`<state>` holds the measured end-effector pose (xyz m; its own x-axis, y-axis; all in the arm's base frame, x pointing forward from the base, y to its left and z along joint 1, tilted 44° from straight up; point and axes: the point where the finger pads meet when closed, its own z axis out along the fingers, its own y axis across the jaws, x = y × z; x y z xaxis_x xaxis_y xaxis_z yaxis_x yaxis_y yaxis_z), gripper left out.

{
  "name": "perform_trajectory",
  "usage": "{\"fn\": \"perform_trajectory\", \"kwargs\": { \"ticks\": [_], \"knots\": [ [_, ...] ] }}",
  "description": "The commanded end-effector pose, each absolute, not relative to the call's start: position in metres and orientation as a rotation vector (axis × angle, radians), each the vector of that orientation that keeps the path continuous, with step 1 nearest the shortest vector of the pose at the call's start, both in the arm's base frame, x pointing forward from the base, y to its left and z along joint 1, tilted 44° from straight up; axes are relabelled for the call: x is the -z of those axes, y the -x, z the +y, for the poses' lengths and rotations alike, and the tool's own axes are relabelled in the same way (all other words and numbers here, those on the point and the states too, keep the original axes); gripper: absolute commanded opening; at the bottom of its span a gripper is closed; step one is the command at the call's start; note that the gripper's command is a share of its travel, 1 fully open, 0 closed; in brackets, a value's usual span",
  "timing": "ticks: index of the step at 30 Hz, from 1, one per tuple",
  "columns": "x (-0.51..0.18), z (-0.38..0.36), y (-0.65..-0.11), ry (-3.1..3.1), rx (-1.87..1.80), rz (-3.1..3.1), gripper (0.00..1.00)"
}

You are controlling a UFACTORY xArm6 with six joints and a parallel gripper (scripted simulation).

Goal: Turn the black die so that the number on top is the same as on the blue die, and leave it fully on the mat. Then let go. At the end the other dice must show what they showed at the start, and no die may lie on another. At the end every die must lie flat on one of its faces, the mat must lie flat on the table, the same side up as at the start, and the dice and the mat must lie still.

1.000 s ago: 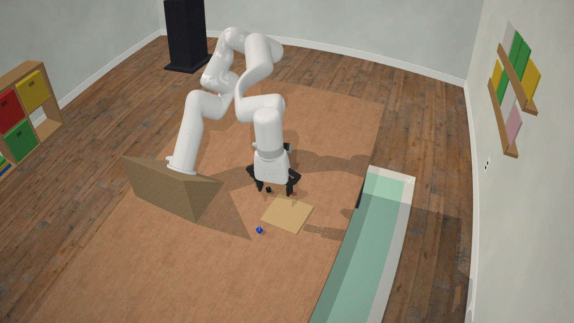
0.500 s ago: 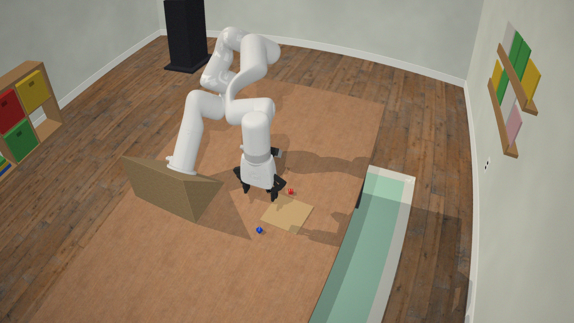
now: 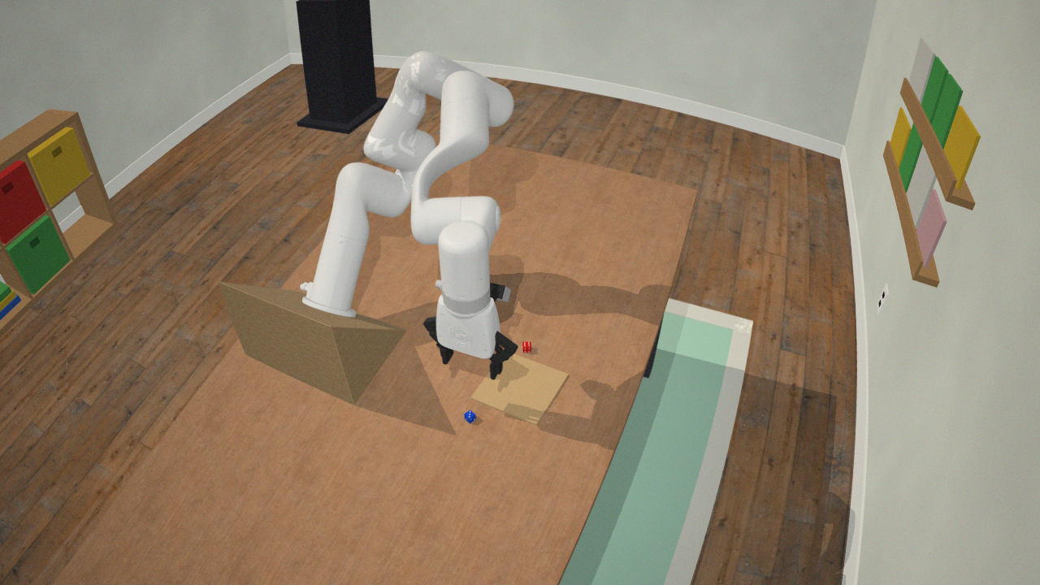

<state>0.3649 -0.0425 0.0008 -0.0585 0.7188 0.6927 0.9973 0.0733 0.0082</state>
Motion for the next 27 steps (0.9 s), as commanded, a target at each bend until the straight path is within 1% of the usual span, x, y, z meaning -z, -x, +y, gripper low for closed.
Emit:
{"fn": "perform_trajectory", "kwargs": {
  "ticks": [1, 9, 27],
  "knots": [
    [0.017, -0.027, -0.367, 1.700, 0.698, -1.836, 1.00],
    [0.052, 0.005, -0.365, 1.700, 0.698, -1.836, 1.00],
    [0.054, 0.007, -0.365, 1.700, 0.698, -1.836, 1.00]
  ]
}}
